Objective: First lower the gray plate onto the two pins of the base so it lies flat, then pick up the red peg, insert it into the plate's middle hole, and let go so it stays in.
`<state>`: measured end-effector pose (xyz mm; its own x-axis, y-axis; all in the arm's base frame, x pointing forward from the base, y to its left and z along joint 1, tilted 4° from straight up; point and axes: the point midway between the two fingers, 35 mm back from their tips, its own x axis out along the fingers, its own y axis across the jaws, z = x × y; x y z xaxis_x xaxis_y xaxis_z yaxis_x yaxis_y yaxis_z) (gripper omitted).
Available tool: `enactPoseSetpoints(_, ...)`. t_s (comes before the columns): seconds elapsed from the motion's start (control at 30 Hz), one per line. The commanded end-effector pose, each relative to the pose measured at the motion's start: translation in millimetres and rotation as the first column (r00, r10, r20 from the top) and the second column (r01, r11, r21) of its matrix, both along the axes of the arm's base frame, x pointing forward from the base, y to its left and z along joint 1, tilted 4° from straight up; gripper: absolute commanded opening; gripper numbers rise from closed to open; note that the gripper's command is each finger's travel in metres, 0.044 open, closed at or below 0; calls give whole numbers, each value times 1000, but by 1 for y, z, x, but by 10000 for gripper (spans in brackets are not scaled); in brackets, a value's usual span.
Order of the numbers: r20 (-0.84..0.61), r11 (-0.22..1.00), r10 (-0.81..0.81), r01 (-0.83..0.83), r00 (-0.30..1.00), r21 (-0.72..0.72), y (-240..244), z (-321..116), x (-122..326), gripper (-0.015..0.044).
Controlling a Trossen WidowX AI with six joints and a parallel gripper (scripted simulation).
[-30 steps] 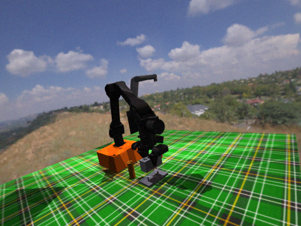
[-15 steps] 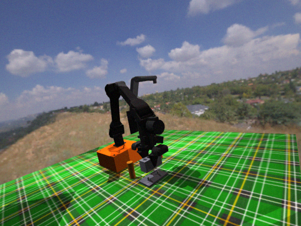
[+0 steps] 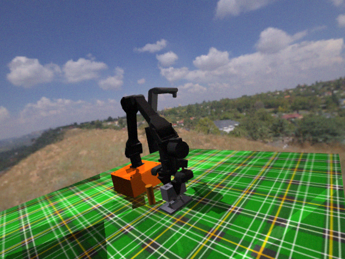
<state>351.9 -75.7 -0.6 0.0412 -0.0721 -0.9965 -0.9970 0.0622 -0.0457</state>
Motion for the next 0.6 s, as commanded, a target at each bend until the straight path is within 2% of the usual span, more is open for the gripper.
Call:
enactPoseSetpoints(0.0, -12, 1000, 5, -5, 1000, -1, 0, -5, -2, 0)
enactPoseSetpoints(0.57, -13, 1000, 5, -5, 1000, -1, -2, -28, -1, 0)
